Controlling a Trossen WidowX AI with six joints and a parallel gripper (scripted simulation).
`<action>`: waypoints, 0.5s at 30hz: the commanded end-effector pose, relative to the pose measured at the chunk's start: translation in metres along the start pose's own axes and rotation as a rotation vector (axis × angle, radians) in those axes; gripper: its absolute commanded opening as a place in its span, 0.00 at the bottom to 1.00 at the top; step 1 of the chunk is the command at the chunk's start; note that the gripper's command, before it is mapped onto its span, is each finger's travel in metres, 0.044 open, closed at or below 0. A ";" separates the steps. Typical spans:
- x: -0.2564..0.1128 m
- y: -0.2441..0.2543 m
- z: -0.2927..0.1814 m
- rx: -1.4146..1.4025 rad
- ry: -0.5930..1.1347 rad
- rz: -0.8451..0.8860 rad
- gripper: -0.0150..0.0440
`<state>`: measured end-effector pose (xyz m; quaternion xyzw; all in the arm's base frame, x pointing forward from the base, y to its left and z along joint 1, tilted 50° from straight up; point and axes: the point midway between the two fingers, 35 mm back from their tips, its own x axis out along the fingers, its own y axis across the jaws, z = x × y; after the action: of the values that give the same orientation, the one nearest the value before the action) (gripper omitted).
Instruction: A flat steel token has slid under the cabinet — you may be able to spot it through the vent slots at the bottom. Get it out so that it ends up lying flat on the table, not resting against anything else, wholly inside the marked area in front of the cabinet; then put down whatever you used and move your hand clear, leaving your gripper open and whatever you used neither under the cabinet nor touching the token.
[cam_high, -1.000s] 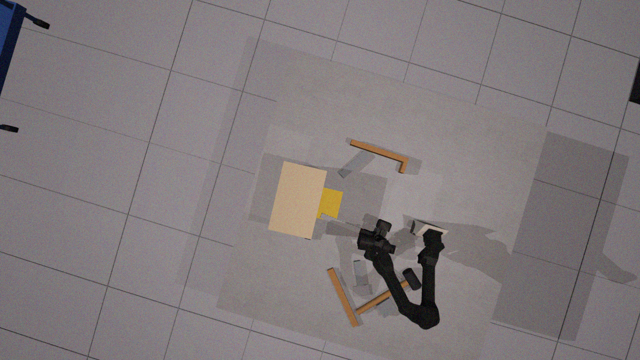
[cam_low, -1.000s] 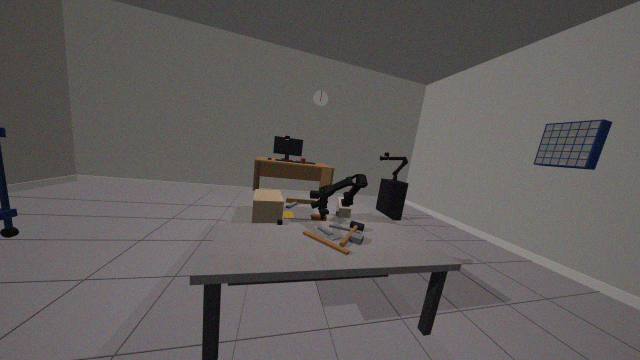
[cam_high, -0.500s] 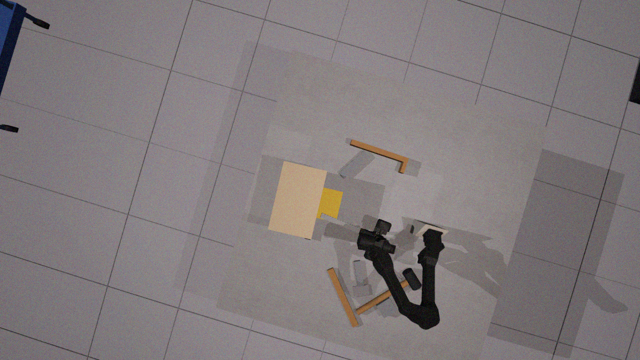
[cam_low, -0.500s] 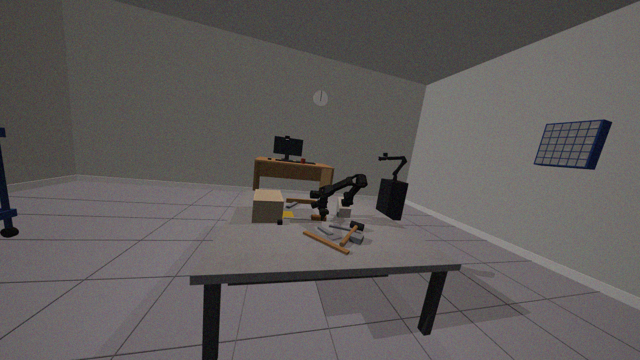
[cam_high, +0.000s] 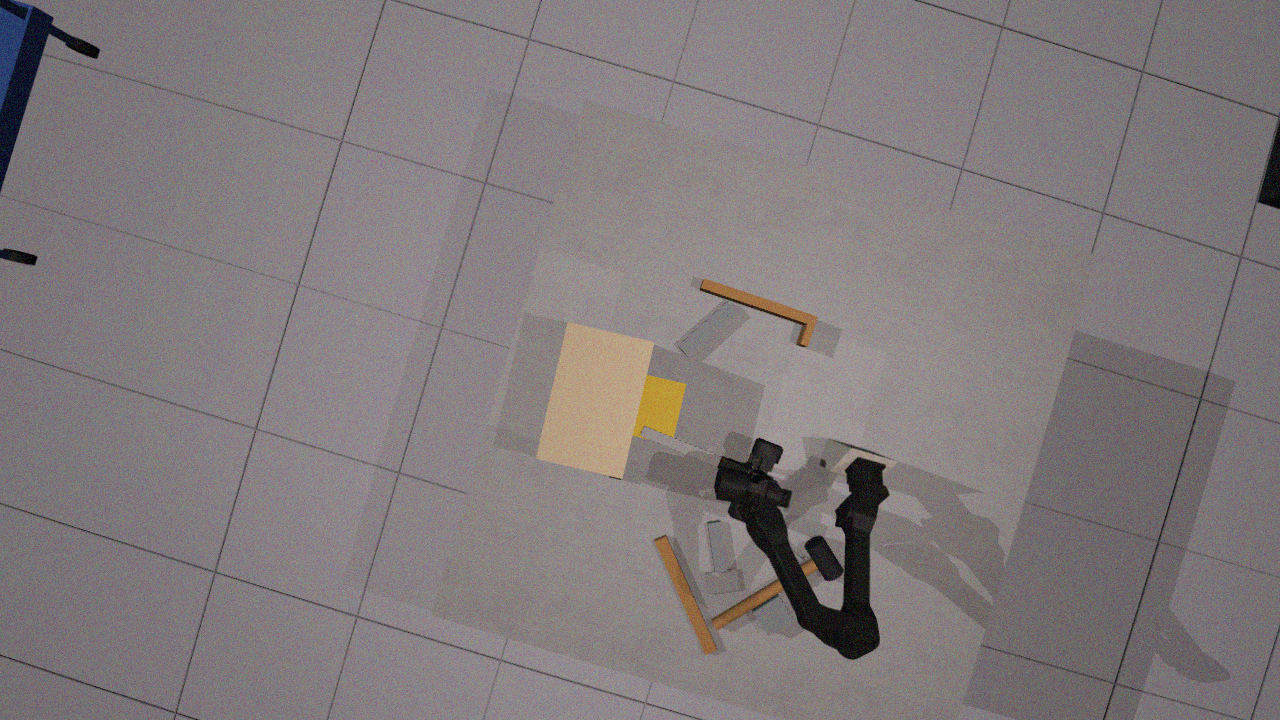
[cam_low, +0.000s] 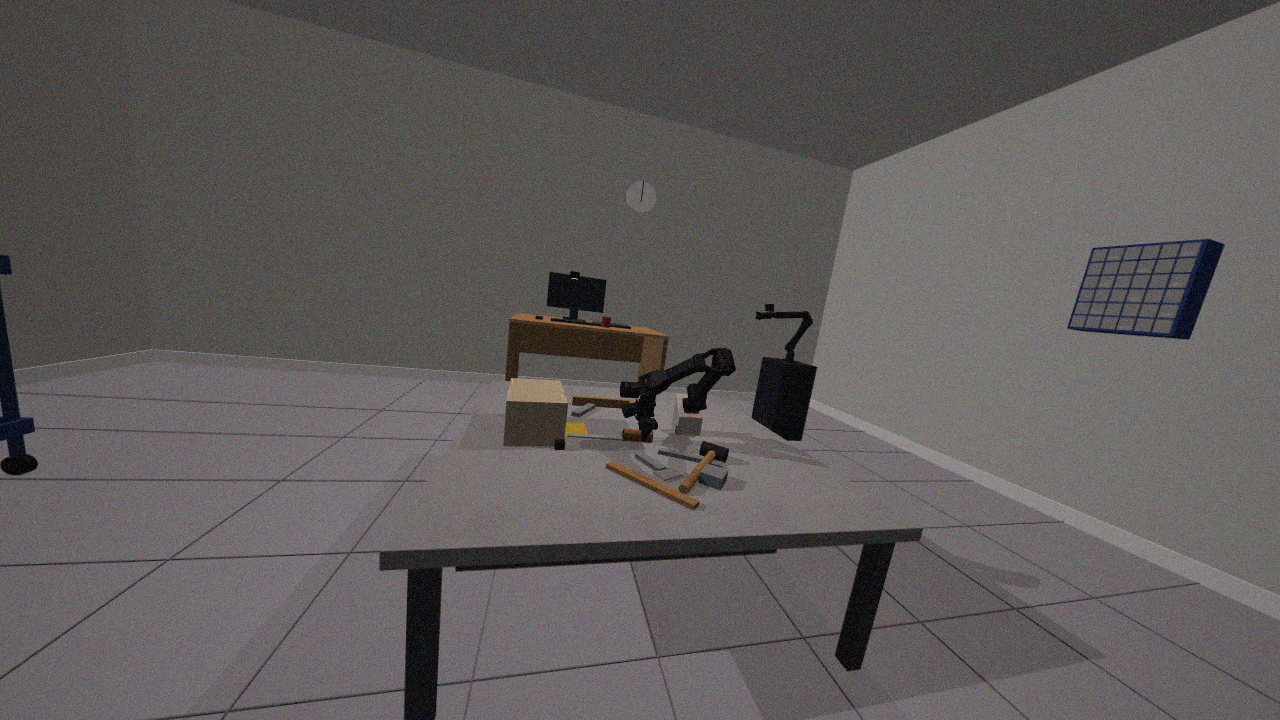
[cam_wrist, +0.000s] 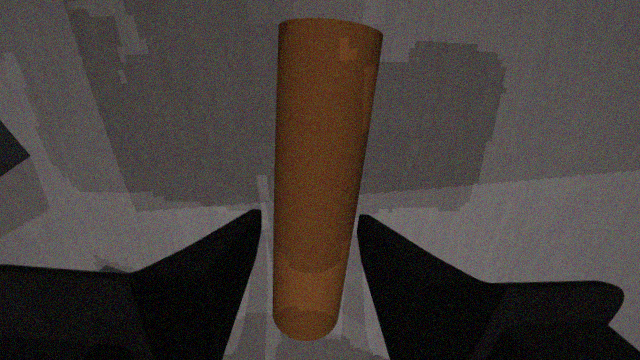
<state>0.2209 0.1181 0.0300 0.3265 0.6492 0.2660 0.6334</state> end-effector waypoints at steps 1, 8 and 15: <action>0.000 0.000 0.000 -0.001 0.000 0.000 0.49; 0.000 0.000 0.000 -0.001 0.000 0.000 0.41; 0.000 0.000 0.000 -0.001 0.000 0.000 0.25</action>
<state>0.2209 0.1180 0.0300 0.3271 0.6492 0.2659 0.6331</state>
